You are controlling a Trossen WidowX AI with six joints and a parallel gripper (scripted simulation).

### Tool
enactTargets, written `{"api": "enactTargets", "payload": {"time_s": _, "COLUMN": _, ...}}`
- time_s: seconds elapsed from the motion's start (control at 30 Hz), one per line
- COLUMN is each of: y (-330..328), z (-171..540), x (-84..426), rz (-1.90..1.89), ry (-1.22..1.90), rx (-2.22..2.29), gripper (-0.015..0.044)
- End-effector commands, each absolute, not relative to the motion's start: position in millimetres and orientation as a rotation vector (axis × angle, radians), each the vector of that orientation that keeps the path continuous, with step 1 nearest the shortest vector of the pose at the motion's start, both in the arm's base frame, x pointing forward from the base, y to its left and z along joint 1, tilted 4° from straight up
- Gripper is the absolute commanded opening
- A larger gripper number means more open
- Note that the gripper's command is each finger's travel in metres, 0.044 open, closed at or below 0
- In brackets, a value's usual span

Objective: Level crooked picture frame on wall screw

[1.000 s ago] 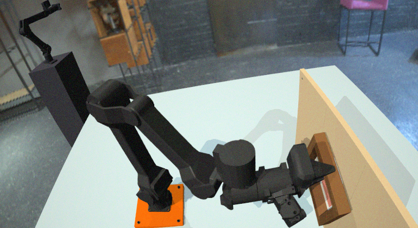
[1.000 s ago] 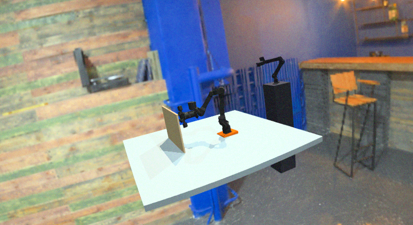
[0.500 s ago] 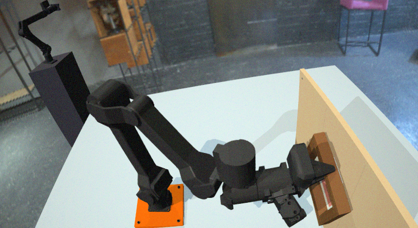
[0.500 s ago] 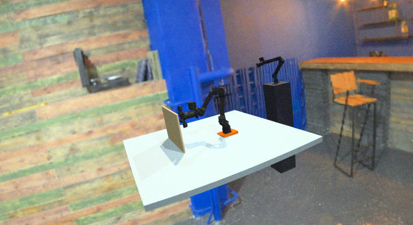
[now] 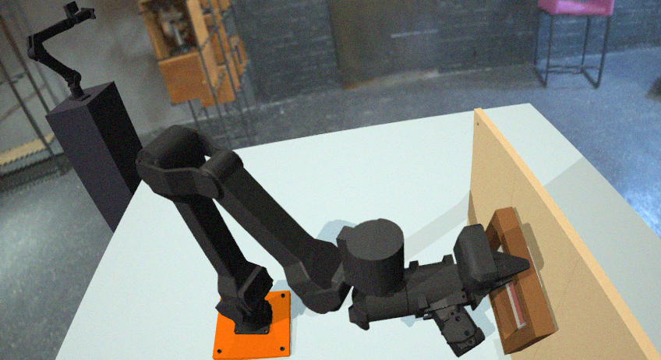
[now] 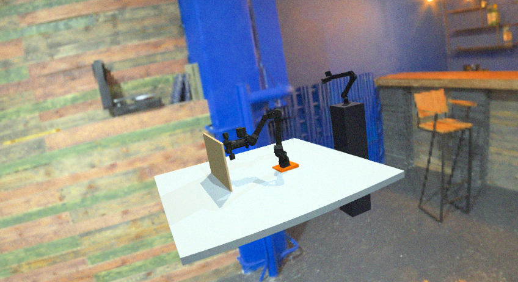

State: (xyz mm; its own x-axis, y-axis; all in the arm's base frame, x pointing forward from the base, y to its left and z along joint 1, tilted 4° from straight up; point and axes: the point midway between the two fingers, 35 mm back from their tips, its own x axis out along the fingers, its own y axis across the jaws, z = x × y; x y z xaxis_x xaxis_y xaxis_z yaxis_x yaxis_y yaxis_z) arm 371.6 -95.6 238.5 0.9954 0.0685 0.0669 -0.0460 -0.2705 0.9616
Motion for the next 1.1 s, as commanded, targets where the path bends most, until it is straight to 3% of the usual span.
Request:
{"api": "enactTargets", "payload": {"time_s": 0.0, "y": -95.1, "z": 243.2, "x": 370.8, "rz": 0.12, "ry": 0.004, "rx": 1.832, "gripper": 0.0}}
{"api": "enactTargets", "payload": {"time_s": 1.07, "y": -90.4, "z": 244.2, "x": 370.4, "rz": 0.12, "ry": 0.004, "rx": 1.833, "gripper": 0.0}}
